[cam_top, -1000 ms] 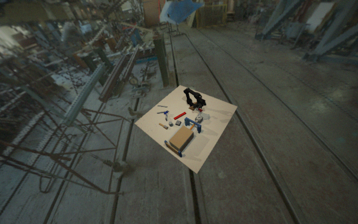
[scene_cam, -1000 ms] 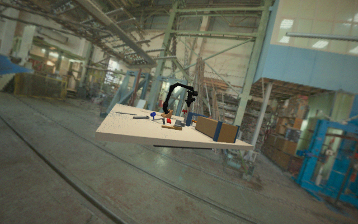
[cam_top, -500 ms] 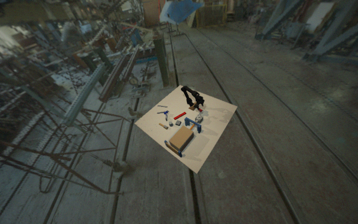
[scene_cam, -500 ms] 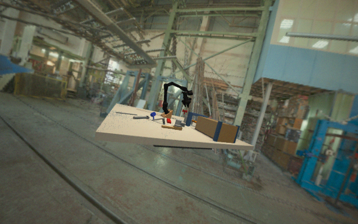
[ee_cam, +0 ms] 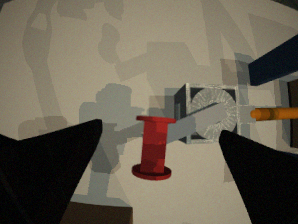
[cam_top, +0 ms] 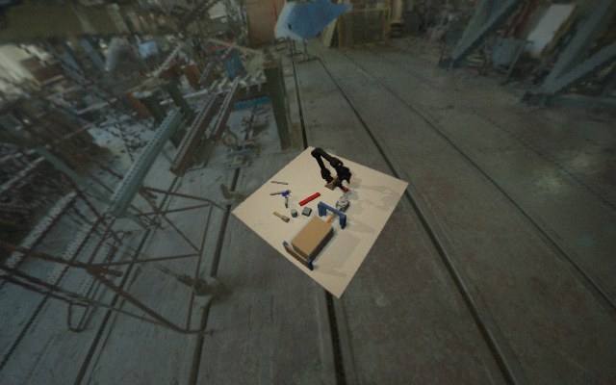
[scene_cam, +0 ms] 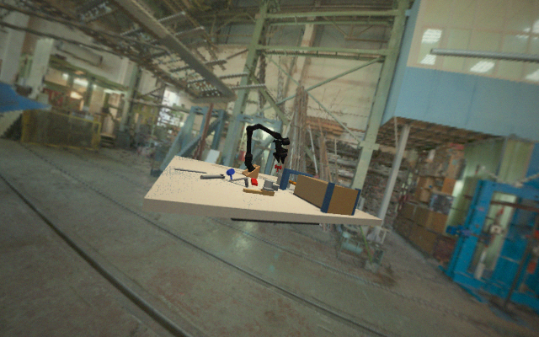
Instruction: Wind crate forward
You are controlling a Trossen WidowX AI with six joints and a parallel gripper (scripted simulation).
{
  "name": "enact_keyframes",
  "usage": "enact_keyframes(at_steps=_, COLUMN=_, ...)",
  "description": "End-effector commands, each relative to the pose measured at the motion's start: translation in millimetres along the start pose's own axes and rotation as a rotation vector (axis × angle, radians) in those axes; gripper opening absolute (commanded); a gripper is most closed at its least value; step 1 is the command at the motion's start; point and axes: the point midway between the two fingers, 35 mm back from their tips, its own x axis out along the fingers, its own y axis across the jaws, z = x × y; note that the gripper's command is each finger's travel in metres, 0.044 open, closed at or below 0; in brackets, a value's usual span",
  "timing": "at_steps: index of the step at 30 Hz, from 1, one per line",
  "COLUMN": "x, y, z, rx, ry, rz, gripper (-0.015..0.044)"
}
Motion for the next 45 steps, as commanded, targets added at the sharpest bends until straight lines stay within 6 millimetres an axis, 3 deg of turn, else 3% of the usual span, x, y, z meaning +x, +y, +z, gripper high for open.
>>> enact_keyframes(at_steps=1, x=6.0, y=-0.1, z=-2.7, rx=-0.003, ry=0.002, rz=0.001, gripper=0.0440)
enact_keyframes(at_steps=33, x=50.4, y=0.4, z=-25.9, rx=-0.003, ry=0.003, rz=0.001, gripper=0.0440)
enact_keyframes(at_steps=45, x=47.8, y=0.7, z=-24.2, rx=0.000, ry=0.002, rz=0.004, gripper=0.0125)
